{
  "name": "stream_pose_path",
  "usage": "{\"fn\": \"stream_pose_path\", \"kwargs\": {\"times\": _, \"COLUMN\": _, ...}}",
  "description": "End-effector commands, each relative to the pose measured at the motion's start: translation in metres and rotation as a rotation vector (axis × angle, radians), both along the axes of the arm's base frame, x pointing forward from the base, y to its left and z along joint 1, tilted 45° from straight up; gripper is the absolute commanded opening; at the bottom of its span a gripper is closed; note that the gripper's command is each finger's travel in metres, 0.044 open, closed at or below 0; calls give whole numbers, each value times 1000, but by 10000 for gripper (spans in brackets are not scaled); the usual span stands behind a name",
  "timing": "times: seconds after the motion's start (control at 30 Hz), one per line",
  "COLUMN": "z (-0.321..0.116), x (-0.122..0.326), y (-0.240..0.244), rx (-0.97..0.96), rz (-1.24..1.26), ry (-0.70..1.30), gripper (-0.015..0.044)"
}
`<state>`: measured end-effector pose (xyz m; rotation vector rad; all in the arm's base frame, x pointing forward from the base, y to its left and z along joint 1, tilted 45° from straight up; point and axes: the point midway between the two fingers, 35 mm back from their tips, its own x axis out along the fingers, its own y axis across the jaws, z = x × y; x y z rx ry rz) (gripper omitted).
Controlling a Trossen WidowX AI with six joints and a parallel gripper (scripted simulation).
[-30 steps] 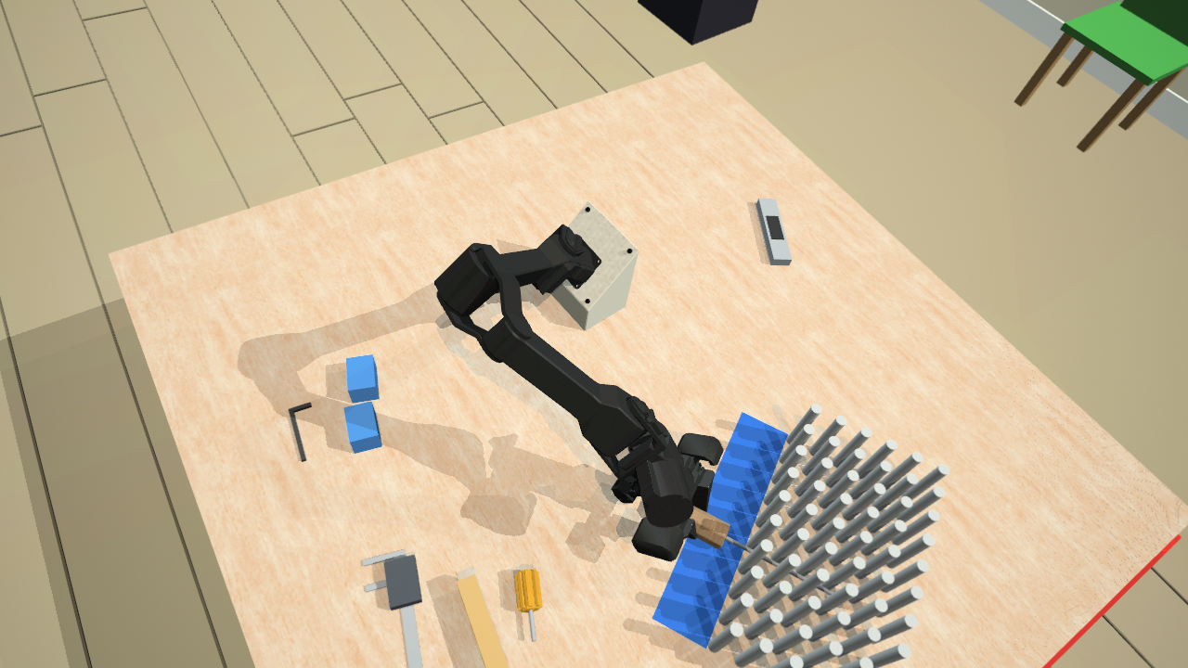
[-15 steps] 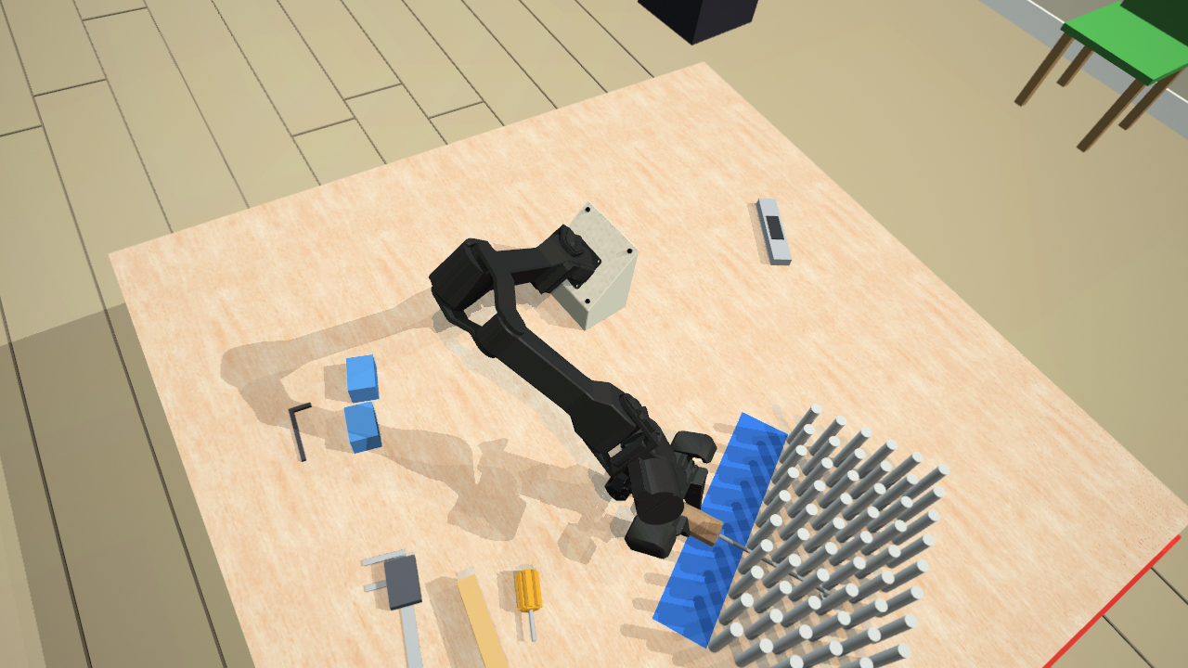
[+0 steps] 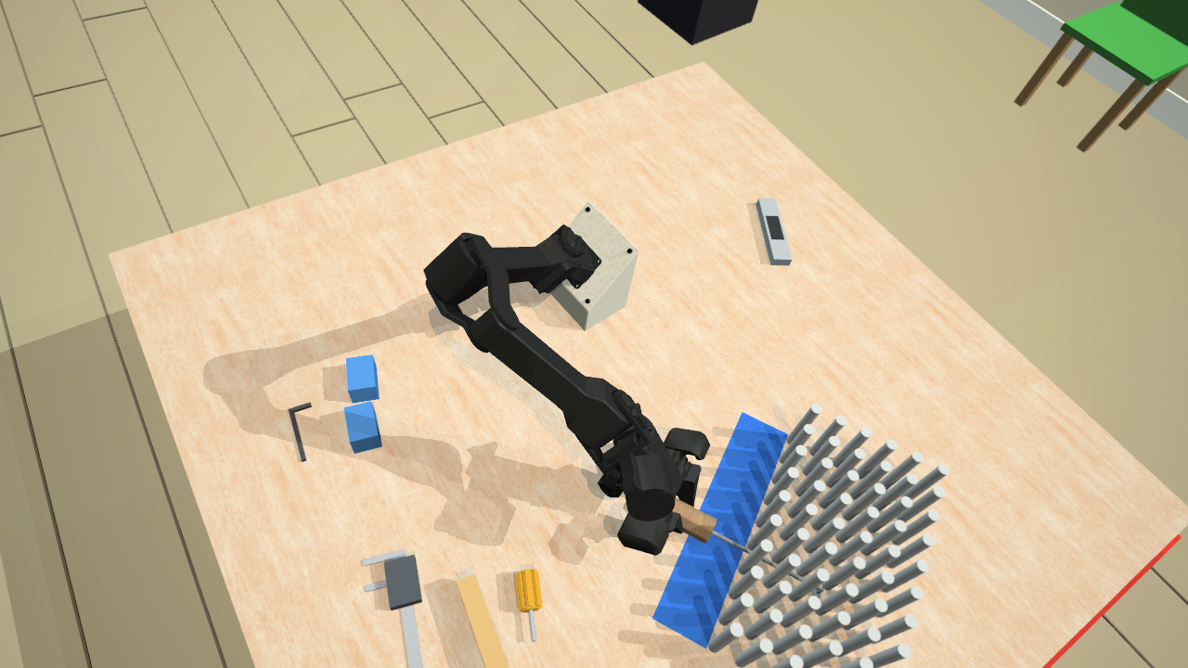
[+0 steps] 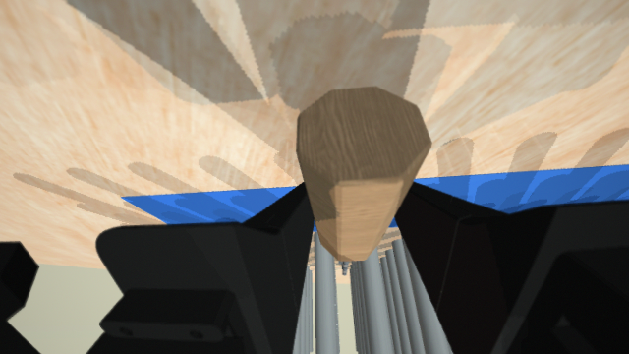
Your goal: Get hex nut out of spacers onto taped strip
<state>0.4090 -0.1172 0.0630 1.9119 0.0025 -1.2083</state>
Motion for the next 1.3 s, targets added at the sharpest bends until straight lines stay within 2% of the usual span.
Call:
{"fn": "stream_pose_path", "kwargs": {"times": 0.0, "z": 2, "x": -3, "y": -1, "rx": -2, "rz": 4, "ry": -2, "gripper": 0}}
{"fn": "stream_pose_path", "kwargs": {"times": 1.27, "z": 9, "x": -27, "y": -10, "rx": -3, "rz": 4, "ry": -1, "gripper": 0}}
